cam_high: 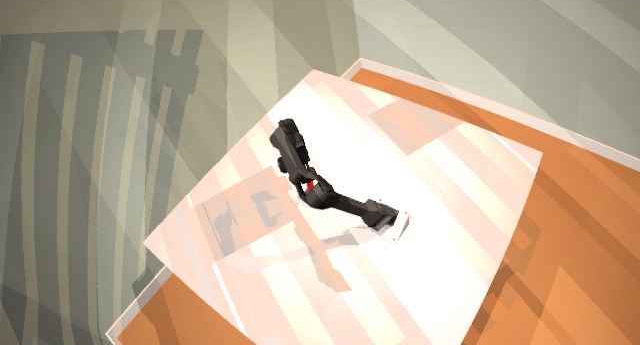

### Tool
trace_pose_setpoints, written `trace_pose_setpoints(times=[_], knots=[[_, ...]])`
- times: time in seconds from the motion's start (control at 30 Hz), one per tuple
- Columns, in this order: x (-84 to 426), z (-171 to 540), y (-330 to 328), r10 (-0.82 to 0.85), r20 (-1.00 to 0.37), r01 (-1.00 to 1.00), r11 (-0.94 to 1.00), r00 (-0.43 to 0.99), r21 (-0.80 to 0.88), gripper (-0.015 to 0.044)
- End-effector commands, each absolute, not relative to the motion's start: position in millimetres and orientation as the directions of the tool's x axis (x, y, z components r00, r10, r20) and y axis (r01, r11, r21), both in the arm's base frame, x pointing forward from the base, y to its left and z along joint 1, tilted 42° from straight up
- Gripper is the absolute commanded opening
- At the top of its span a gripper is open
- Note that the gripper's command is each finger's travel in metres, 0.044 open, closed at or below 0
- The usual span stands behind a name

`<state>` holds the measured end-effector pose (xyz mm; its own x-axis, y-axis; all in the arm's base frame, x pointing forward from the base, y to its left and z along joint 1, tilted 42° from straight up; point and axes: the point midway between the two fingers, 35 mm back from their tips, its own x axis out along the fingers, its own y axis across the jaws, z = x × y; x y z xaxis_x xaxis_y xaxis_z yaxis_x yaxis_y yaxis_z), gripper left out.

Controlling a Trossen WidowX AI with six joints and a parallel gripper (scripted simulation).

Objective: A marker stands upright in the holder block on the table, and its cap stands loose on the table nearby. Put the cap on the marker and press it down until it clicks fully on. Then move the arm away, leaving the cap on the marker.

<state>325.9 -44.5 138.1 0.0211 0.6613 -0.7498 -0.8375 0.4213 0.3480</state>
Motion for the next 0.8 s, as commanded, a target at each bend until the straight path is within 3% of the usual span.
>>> trace_pose_setpoints(times=[0.0,0.2,0.37,0.77], knots=[[324.9,135.0,-45.7,0.662,-0.750,-0.622,0.593,0.014,0.511,0.0282],[324.3,130.3,-43.2,0.662,-0.749,-0.100,0.747,0.017,0.658,0.0125],[324.2,129.8,-42.9,0.662,-0.749,-0.036,0.749,0.018,0.661,0.0000],[324.2,129.8,-42.9,0.662,-0.749,-0.036,0.749,0.018,0.661,0.0000]])
